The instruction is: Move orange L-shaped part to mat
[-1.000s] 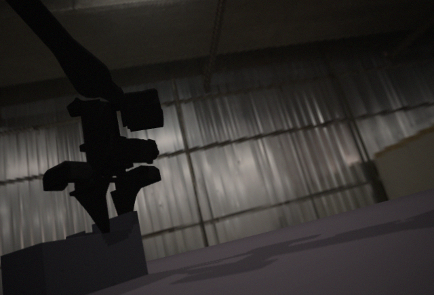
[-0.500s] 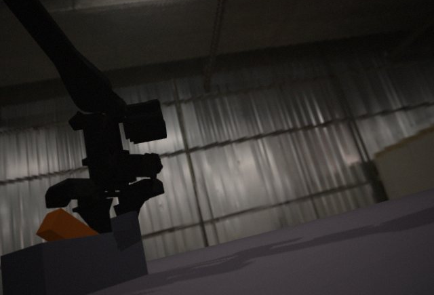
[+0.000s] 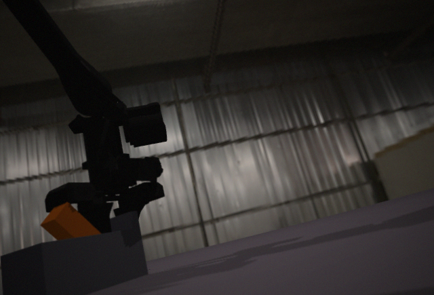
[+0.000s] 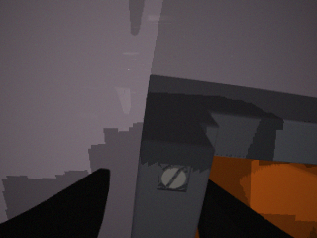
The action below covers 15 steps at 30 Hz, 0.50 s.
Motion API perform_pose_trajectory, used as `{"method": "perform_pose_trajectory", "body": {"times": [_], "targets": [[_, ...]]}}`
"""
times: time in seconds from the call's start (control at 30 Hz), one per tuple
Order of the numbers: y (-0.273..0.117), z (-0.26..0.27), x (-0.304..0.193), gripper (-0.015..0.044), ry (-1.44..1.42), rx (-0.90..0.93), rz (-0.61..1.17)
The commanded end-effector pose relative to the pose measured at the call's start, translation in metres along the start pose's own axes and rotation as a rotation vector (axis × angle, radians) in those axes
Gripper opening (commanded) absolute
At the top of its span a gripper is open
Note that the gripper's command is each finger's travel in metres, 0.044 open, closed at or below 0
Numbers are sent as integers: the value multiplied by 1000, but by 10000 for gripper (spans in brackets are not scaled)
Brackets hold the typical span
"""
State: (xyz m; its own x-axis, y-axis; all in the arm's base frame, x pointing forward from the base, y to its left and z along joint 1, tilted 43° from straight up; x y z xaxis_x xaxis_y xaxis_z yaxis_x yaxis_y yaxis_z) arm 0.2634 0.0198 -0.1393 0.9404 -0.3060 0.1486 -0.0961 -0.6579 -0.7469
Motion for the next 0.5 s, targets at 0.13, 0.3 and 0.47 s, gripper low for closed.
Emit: {"method": "perform_pose_trajectory", "body": {"times": [0.13, 0.3, 0.47], "targets": [[0, 0, 0, 180, 0, 0, 0], [0, 0, 0, 180, 0, 0, 0], [-9, 8, -1, 180, -3, -6, 1]]}}
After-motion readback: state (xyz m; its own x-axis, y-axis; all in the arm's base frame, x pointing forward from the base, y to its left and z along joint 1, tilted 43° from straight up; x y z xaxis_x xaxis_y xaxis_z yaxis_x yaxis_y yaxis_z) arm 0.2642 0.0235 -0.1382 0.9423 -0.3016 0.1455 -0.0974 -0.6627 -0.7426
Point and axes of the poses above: the point midway between the two fingers, 35 mm back from their tips, its own y axis out along the fingers, its own z axis across the jaws, x = y × z, the point moved 4 cm from there along -y, back along the fingers, and after that the axes turned 5 degrees about y, right-handed, at the moved point
